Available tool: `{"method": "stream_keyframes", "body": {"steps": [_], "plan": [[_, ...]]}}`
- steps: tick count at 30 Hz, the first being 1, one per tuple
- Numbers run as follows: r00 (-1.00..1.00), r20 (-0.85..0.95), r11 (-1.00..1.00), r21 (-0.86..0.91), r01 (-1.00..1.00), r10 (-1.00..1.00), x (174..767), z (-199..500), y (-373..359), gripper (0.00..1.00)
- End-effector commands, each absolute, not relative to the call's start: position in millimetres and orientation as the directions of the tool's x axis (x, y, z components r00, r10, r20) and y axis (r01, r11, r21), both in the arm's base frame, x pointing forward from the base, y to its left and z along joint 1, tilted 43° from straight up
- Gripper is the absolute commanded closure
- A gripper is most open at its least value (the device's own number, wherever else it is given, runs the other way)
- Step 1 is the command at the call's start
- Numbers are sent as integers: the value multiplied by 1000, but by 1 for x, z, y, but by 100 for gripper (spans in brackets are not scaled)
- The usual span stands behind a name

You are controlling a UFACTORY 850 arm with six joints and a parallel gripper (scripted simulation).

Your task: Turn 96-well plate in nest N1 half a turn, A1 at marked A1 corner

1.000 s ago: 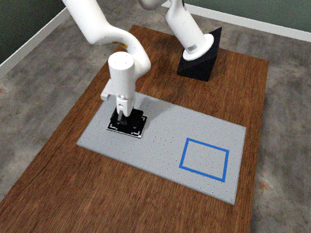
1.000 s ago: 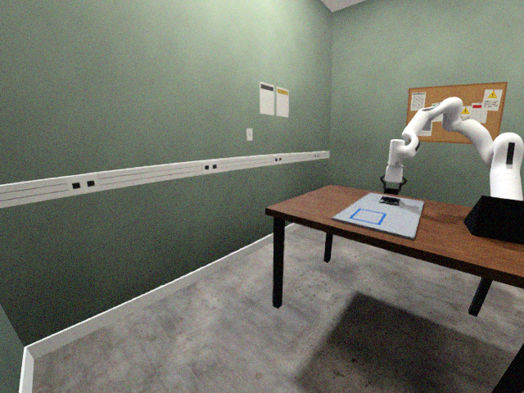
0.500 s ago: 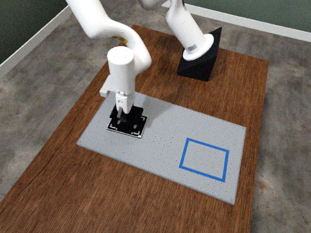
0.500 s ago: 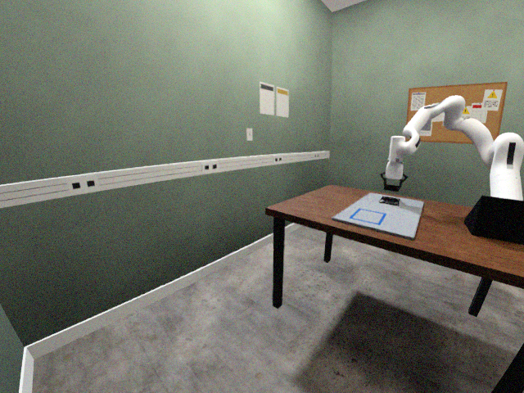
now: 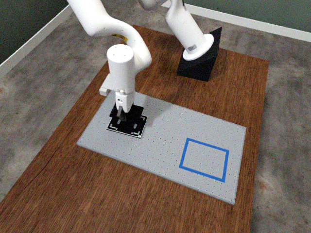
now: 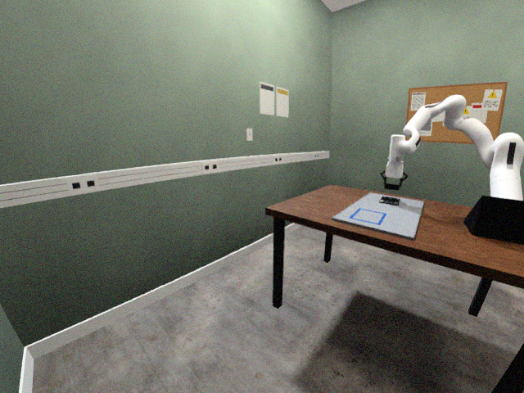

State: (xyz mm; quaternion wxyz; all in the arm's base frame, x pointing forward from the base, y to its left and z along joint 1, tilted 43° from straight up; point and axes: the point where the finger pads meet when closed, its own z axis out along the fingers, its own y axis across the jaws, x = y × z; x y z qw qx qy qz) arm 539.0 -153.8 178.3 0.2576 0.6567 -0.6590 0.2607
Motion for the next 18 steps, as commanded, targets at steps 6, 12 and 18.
{"method": "stream_keyframes", "body": {"steps": [6,12,18], "plan": [[-47,681,31,-35,-999,-731,543,165,-139,100],[-47,681,31,-35,-999,-731,546,154,-128,100],[-47,681,31,-35,-999,-731,550,140,-114,100]]}}
